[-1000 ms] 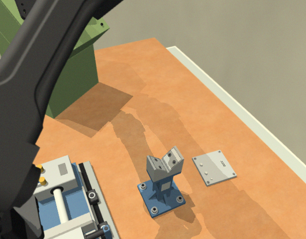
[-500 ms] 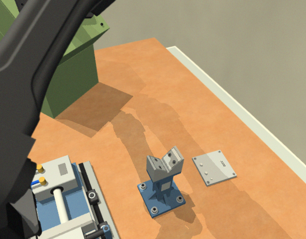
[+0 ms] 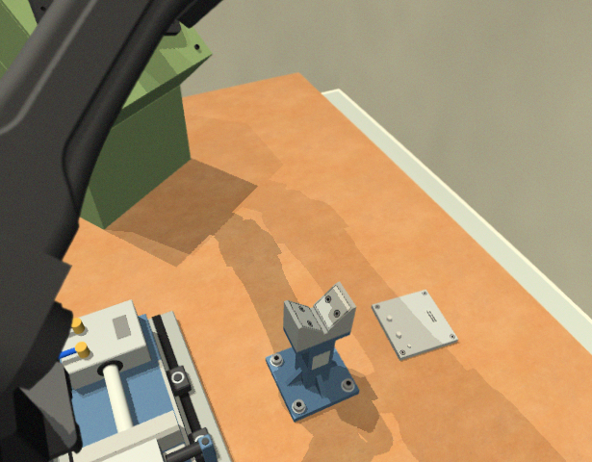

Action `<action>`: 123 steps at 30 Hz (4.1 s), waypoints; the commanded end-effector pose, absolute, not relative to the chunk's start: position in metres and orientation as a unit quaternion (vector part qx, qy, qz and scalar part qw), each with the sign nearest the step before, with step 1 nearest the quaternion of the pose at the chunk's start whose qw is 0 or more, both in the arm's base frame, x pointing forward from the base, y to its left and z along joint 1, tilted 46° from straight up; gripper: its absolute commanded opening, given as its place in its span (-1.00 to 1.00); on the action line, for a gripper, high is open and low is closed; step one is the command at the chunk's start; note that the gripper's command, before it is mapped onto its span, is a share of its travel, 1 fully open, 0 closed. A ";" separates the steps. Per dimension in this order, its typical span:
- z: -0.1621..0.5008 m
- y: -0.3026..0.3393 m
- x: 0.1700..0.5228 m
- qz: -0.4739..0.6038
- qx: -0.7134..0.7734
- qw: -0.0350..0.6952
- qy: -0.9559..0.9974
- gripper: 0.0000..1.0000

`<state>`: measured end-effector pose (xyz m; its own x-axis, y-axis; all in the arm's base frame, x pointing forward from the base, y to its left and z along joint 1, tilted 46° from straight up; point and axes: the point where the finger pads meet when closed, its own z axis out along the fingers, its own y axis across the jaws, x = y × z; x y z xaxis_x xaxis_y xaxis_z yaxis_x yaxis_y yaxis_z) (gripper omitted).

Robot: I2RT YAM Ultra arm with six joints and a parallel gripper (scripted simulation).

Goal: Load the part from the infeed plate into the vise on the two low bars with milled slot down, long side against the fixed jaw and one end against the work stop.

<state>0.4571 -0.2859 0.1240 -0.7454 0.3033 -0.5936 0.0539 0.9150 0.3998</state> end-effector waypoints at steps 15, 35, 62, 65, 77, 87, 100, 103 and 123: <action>0.143 -0.287 0.453 0.172 0.107 0.357 0.912 -1.00; 0.143 -0.287 0.453 0.172 0.107 0.357 0.912 -1.00; 0.122 -0.277 0.464 0.179 0.105 0.347 0.914 -1.00; 0.117 -0.280 0.462 0.178 0.112 0.346 0.914 -1.00; 0.108 -0.279 0.473 0.175 0.112 0.349 0.914 -1.00; 0.098 -0.274 0.480 0.177 0.113 0.347 0.914 -1.00; 0.097 -0.272 0.488 0.174 0.109 0.352 0.913 -1.00; 0.108 -0.271 0.489 0.169 0.104 0.361 0.911 -1.00; 0.106 -0.269 0.488 0.173 0.106 0.356 0.912 -1.00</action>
